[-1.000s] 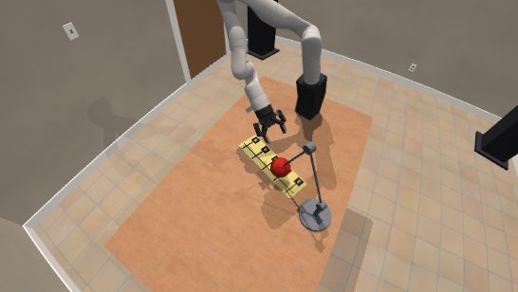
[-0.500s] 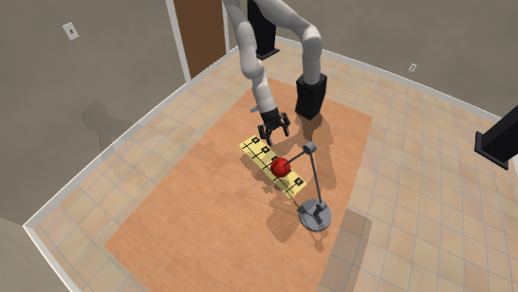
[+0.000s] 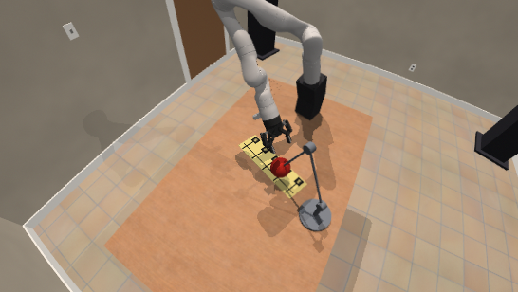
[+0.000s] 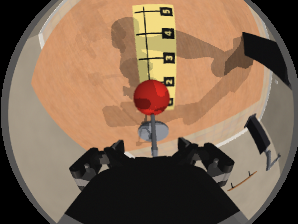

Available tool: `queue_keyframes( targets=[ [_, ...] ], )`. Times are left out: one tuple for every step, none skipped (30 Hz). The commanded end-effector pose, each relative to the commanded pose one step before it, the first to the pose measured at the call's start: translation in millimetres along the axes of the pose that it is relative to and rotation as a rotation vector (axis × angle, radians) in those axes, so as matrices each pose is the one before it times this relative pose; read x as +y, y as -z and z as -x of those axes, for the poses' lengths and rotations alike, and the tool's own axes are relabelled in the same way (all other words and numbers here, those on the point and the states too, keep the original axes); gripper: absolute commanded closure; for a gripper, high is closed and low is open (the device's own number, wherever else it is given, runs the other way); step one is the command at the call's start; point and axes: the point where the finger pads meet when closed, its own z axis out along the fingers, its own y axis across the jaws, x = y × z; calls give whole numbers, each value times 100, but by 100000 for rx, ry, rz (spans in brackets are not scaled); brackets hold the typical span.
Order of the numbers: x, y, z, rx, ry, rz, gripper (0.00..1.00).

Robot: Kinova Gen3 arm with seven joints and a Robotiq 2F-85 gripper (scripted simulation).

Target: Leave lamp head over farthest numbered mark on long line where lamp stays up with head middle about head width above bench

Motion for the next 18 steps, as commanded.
queue_keyframes(
  targets=[
    [327, -957, 286, -826, -120, 911, 0],
    [-25, -231, 10, 108, 129, -58, 0],
    [-25, -231, 10, 108, 129, -58, 0],
    [-24, -231, 10, 108, 129, -58, 0],
    [-24, -231, 10, 108, 129, -58, 0],
    [-24, -231, 10, 108, 129, -58, 0],
    [-24, -231, 11, 108, 129, -58, 0],
    [-24, -231, 11, 108, 129, -58, 0],
    [-24, -231, 11, 108, 129, -58, 0],
    [-24, -231, 11, 108, 129, -58, 0],
    [-24, -231, 11, 108, 129, -58, 0],
    [0, 0, 0, 0, 0, 0, 0],
    [0, 0, 0, 0, 0, 0, 0],
    [-23, -235, -5, 85, 77, -50, 0],
    [-23, -235, -5, 85, 77, -50, 0],
    [-23, -235, -5, 85, 77, -50, 0],
    [-23, -235, -4, 85, 77, -50, 0],
    [-22, -235, -4, 85, 77, -50, 0]
  ],
)
